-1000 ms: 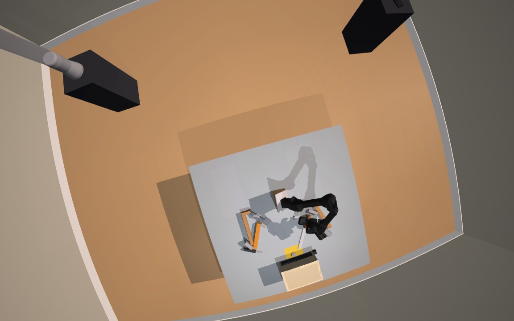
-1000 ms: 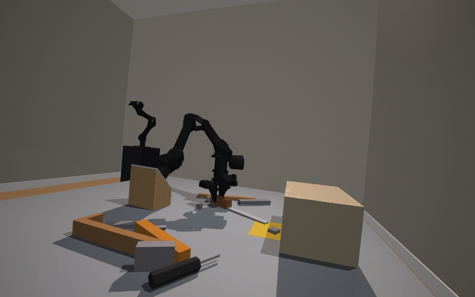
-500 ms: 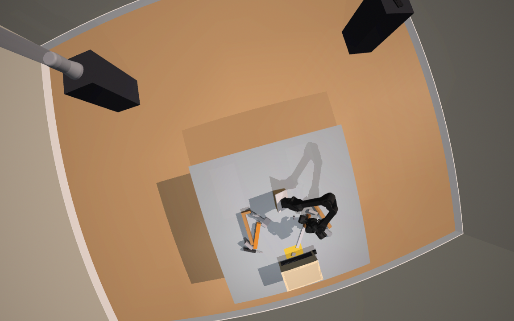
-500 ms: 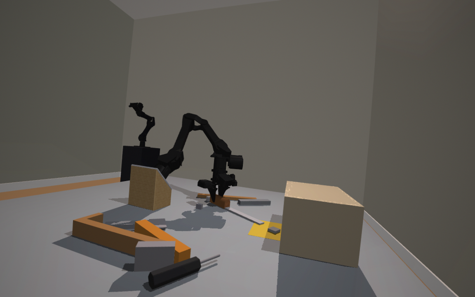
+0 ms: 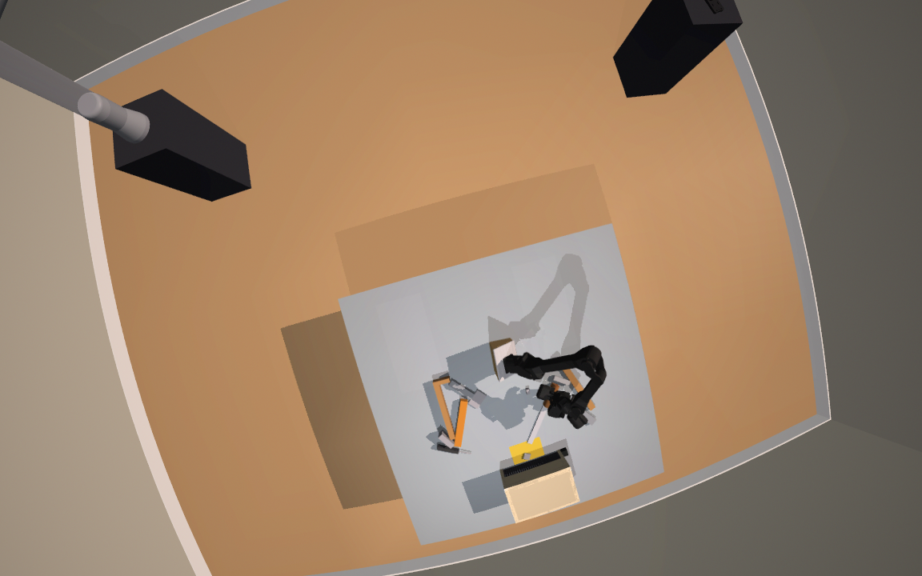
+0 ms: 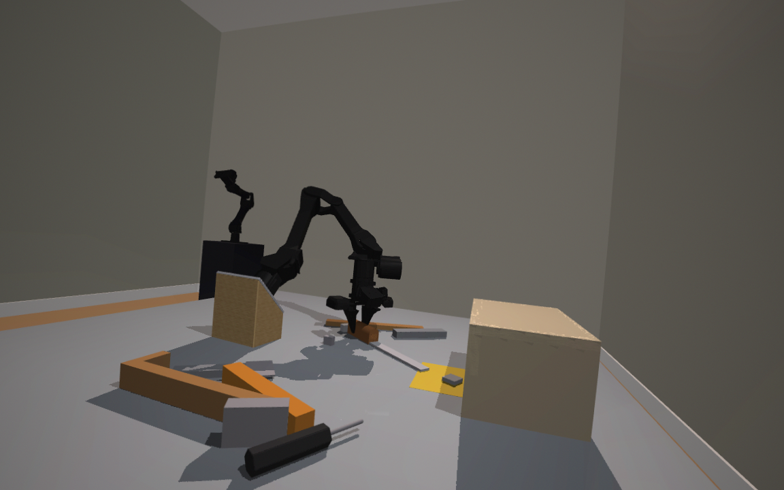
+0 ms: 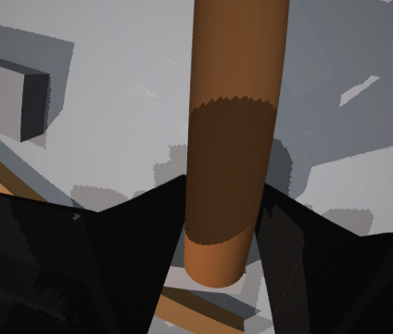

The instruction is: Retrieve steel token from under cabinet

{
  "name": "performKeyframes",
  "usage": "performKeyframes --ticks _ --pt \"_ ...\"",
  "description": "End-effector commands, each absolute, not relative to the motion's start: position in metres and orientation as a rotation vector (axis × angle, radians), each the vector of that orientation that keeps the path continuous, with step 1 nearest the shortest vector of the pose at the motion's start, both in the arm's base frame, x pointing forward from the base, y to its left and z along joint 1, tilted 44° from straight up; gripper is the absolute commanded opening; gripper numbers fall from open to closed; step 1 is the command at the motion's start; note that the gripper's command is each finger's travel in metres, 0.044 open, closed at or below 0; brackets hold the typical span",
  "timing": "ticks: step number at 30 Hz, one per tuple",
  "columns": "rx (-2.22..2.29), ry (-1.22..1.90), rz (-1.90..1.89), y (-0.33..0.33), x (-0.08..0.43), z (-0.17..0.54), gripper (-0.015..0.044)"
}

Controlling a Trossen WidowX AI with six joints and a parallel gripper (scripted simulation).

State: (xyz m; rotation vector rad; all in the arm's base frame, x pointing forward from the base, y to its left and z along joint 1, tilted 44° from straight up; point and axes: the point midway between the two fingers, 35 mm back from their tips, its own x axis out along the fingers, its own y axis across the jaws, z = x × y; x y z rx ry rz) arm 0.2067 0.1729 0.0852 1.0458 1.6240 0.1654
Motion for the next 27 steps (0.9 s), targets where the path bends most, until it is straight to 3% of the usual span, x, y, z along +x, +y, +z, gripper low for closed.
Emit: performKeyframes --ticks 1,27 --pt "1.055 1.623 0.157 0.177 0.209 0.09 0.0" --pt "1.071 1.626 0.145 0.199 0.215 0.112 0.0"
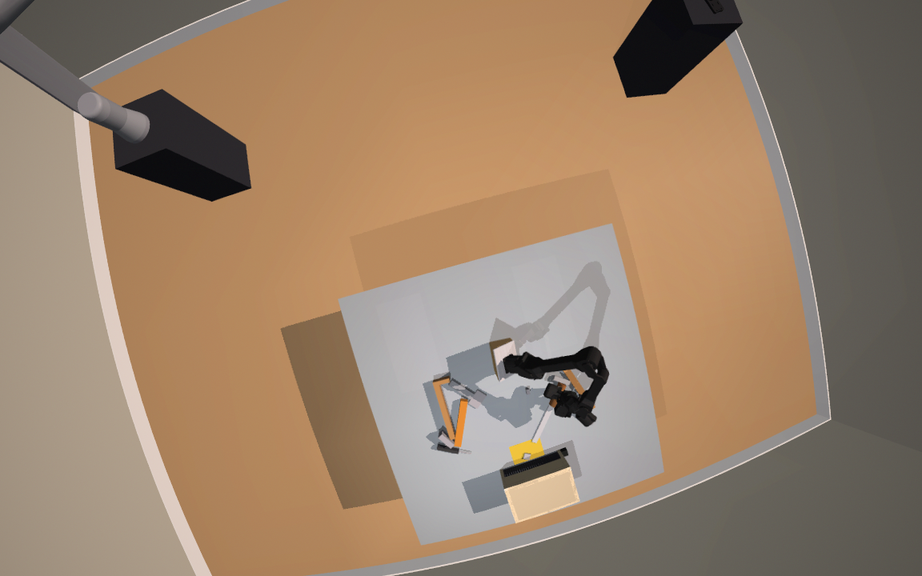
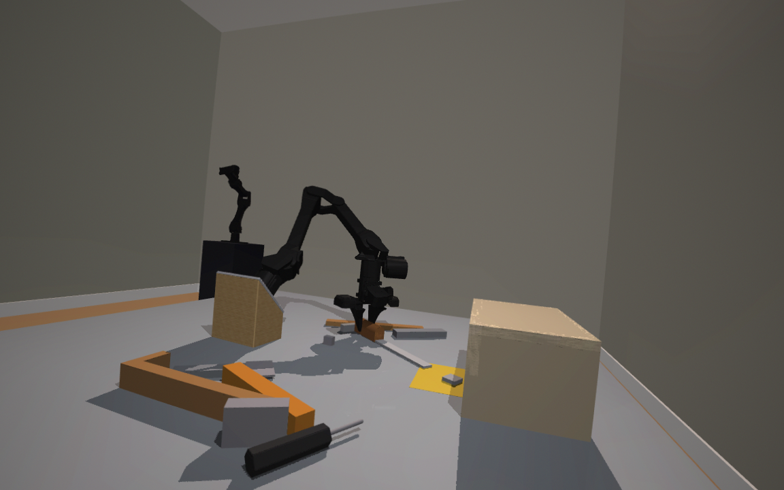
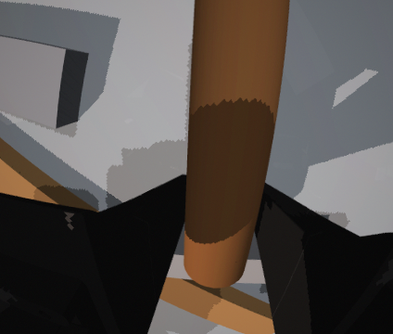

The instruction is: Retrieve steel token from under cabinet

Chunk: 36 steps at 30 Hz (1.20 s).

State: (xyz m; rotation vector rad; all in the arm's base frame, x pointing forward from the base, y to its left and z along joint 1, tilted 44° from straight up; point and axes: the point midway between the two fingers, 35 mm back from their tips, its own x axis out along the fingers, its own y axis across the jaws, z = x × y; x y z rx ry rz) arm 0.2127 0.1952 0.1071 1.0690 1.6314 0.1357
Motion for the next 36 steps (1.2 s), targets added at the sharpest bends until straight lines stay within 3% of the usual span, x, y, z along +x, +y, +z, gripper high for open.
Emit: performKeyframes --ticks 1,36 --pt "1.071 1.626 0.145 0.199 0.215 0.113 0.0" --pt "1.073 1.624 0.148 0.223 0.226 0.138 0.0"
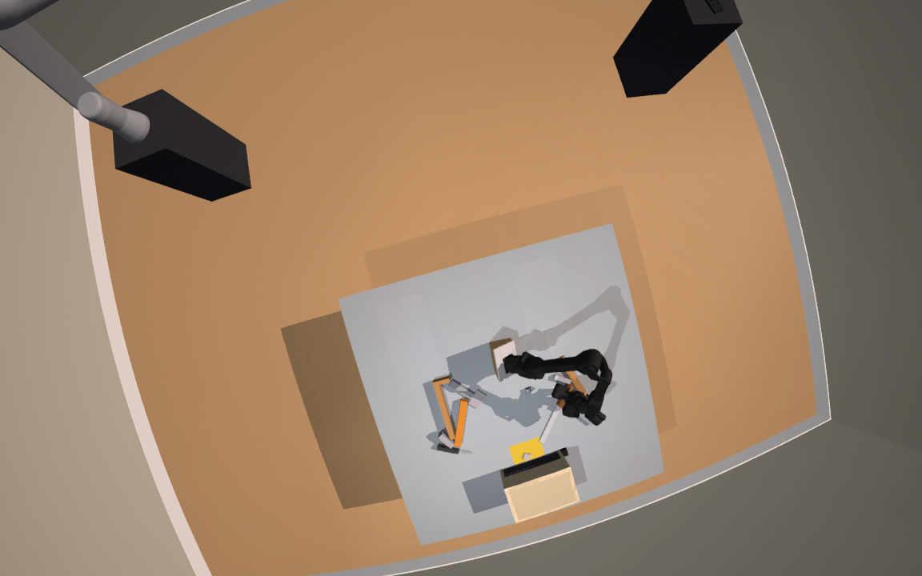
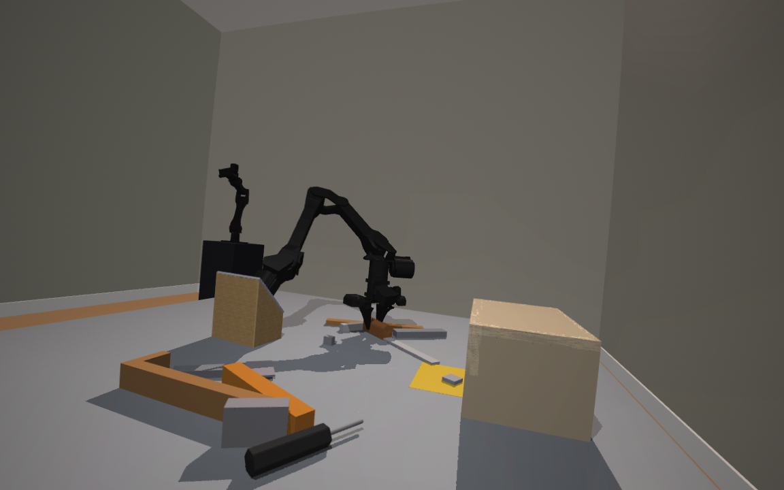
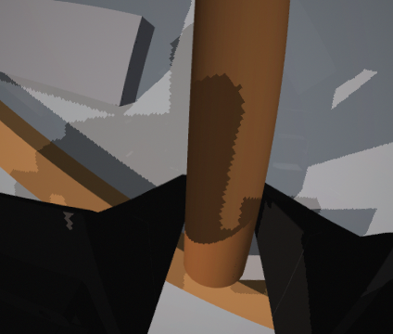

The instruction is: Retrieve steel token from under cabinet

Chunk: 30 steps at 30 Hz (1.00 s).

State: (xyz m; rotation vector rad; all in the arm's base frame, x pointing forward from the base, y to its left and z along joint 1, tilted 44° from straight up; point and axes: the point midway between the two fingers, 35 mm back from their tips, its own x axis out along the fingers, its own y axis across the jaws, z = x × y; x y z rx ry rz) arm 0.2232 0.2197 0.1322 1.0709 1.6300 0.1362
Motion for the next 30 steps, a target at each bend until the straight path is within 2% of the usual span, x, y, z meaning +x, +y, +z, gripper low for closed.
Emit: performKeyframes --ticks 1,30 --pt "1.073 1.624 0.148 0.224 0.226 0.138 0.0" --pt "1.07 1.623 0.147 0.211 0.252 0.127 0.0"
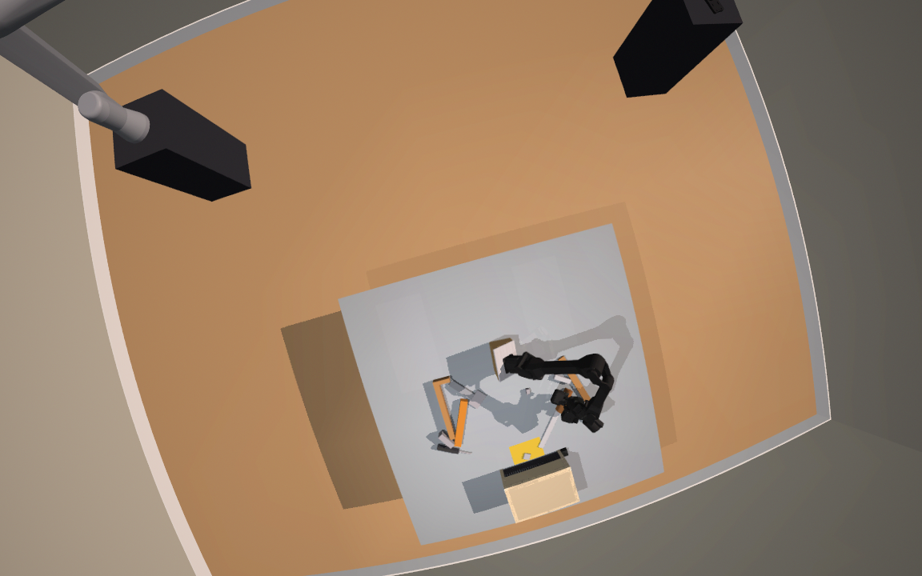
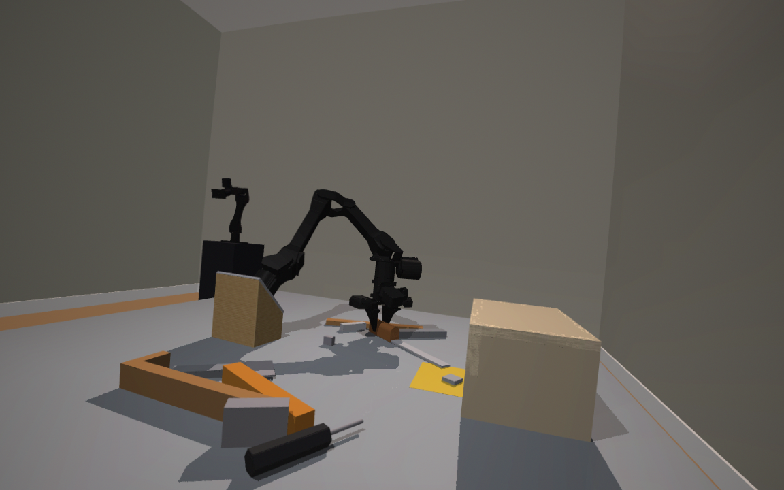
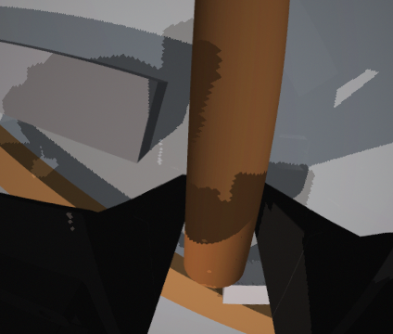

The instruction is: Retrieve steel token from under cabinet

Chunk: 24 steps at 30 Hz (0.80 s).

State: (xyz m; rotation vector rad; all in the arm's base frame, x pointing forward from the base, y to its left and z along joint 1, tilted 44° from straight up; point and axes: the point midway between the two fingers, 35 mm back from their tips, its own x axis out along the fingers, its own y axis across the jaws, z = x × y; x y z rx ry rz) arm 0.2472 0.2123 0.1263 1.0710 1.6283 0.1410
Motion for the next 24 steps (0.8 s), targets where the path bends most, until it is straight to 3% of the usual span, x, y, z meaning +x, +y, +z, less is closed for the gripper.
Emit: performKeyframes --ticks 1,24 --pt "1.07 1.623 0.147 0.21 0.253 0.126 0.0" --pt "1.071 1.623 0.146 0.204 0.266 0.121 0.0"
